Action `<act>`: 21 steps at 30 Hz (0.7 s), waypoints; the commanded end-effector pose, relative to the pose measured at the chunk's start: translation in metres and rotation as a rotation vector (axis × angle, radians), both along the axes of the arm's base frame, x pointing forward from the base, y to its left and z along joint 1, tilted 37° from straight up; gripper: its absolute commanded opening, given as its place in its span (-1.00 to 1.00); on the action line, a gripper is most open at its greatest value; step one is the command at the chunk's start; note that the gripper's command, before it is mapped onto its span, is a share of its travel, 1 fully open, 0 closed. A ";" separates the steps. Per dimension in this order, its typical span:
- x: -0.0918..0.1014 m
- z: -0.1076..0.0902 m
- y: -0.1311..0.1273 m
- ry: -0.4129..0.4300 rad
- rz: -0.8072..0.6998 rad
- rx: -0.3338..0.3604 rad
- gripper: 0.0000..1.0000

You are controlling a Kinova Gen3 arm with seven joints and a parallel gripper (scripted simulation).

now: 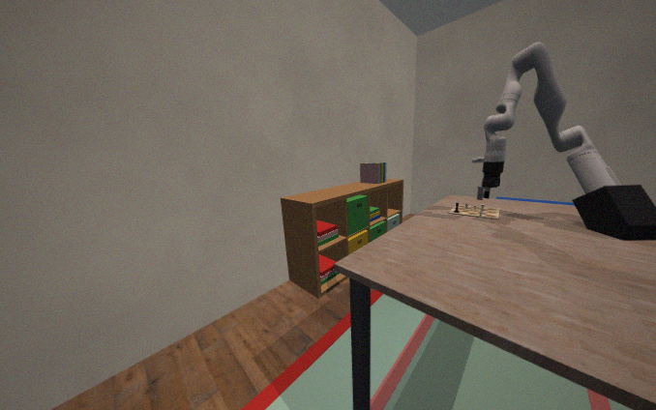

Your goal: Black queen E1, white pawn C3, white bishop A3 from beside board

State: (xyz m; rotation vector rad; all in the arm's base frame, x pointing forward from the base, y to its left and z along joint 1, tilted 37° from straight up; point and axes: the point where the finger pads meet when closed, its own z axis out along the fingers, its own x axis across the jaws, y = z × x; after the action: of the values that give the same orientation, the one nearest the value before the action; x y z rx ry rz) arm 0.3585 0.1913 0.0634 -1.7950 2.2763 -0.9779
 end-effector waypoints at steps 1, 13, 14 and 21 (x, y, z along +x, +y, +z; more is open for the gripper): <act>0.000 0.000 0.001 0.001 0.003 0.000 1.00; 0.000 0.000 0.001 0.003 0.006 -0.001 0.45; 0.000 0.000 0.001 0.003 0.006 -0.001 0.45; 0.000 0.000 0.001 0.003 0.006 -0.001 0.45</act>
State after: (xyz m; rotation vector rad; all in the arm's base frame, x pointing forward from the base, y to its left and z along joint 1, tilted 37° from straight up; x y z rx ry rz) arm 0.3584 0.1916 0.0631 -1.8040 2.2722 -0.9781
